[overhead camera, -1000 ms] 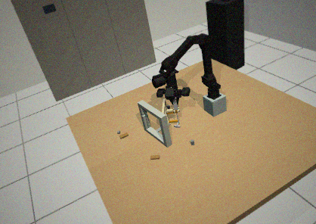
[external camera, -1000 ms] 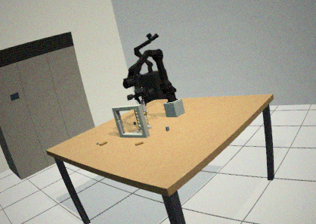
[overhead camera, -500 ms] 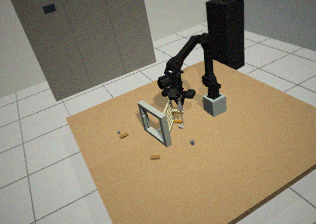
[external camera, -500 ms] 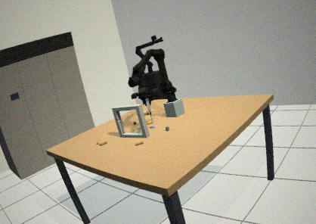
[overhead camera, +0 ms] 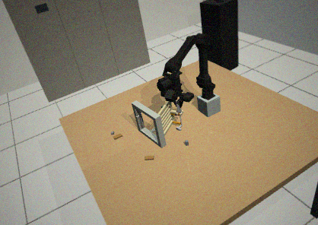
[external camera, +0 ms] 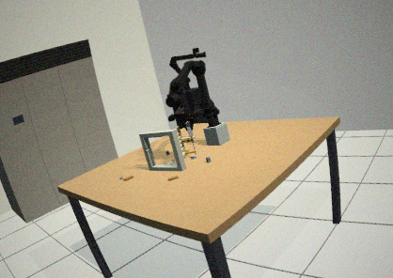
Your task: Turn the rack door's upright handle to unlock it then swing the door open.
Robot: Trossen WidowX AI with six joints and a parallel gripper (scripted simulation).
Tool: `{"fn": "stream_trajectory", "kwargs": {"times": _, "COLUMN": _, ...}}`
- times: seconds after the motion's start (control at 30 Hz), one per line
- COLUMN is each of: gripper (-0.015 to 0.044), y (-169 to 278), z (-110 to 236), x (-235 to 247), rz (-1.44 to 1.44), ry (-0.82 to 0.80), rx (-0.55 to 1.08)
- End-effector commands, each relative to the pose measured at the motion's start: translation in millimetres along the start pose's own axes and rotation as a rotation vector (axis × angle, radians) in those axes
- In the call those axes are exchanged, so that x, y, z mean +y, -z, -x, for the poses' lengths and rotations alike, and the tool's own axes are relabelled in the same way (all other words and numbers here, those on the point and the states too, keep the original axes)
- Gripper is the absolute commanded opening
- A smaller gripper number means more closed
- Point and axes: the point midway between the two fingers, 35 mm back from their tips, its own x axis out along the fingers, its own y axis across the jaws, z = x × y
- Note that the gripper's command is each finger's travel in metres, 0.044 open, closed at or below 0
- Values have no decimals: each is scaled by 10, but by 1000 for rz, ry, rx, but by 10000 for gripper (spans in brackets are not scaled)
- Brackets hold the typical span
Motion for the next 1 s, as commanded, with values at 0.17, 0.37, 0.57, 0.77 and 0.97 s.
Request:
{"fn": "stream_trajectory", "kwargs": {"times": 0.17, "gripper": 10, "y": -53, "z": 1, "x": 188, "rz": -139, "ry": -2, "rx": -6}}
{"fn": "stream_trajectory", "kwargs": {"times": 0.37, "gripper": 10, "y": -94, "z": 1, "x": 305, "rz": -217, "ry": -3, "rx": -6}}
{"fn": "stream_trajectory", "kwargs": {"times": 0.57, "gripper": 10, "y": -145, "z": 2, "x": 418, "rz": -294, "ry": -4, "rx": -6}}
{"fn": "stream_trajectory", "kwargs": {"times": 0.77, "gripper": 10, "y": -203, "z": 4, "x": 526, "rz": -371, "ry": -6, "rx": -6}}
{"fn": "stream_trajectory", "kwargs": {"times": 0.97, "gripper": 10, "y": -269, "z": 5, "x": 634, "rz": -451, "ry": -7, "rx": -6}}
